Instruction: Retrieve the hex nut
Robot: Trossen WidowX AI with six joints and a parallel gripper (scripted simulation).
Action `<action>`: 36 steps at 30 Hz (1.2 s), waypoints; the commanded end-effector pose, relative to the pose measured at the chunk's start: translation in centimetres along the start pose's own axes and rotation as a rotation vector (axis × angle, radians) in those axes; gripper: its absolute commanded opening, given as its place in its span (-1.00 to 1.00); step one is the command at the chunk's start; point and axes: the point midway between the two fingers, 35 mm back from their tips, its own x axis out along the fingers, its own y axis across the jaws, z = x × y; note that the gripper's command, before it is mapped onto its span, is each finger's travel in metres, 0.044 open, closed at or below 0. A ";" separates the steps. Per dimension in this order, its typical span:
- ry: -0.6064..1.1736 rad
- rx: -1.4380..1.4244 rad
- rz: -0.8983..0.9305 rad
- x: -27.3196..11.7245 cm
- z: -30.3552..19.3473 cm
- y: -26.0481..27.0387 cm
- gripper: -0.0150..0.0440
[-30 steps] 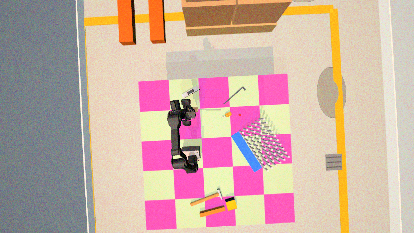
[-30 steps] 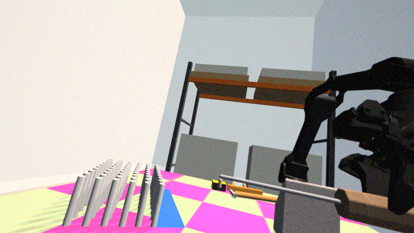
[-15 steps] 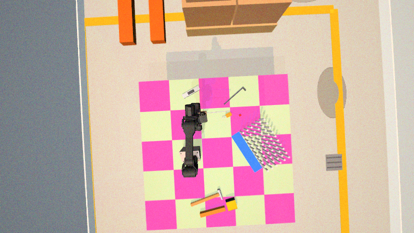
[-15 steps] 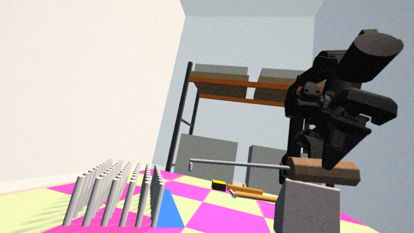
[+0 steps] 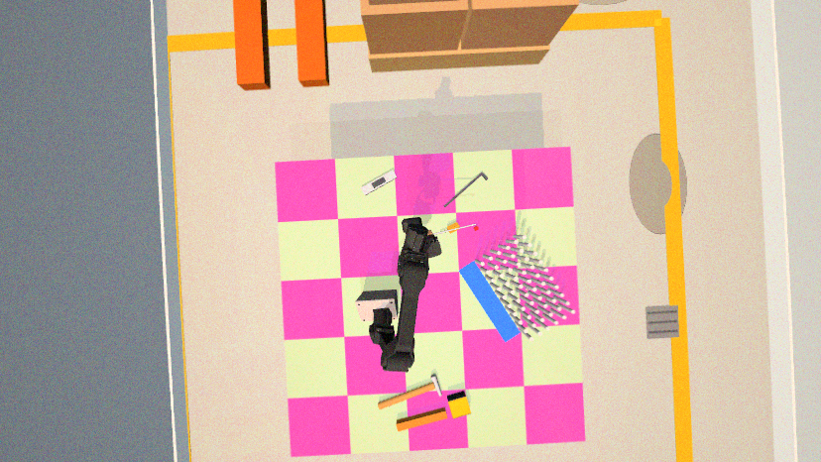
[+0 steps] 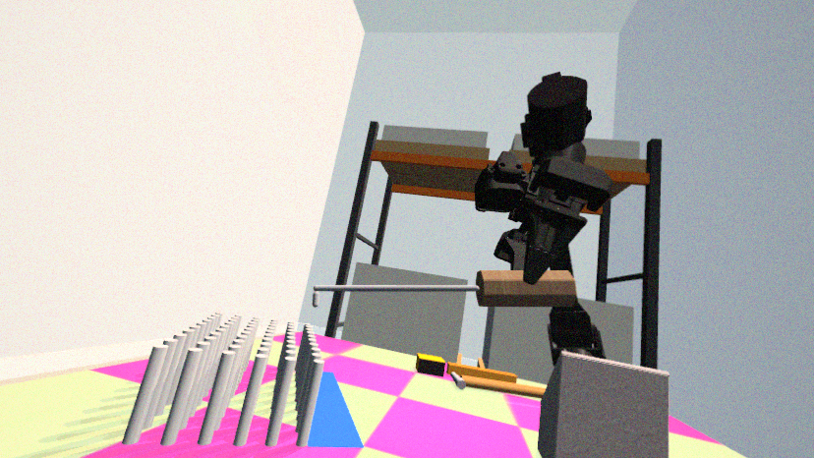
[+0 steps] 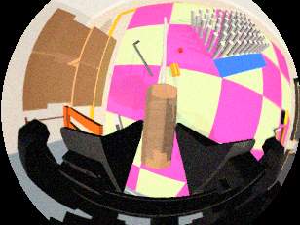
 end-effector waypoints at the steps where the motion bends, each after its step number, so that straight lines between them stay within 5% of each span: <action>1: 0.009 -0.025 0.014 -0.6 2.1 -1.6 -0.49; 36: 0.010 -0.154 0.134 -3.9 15.4 -23.4 -0.49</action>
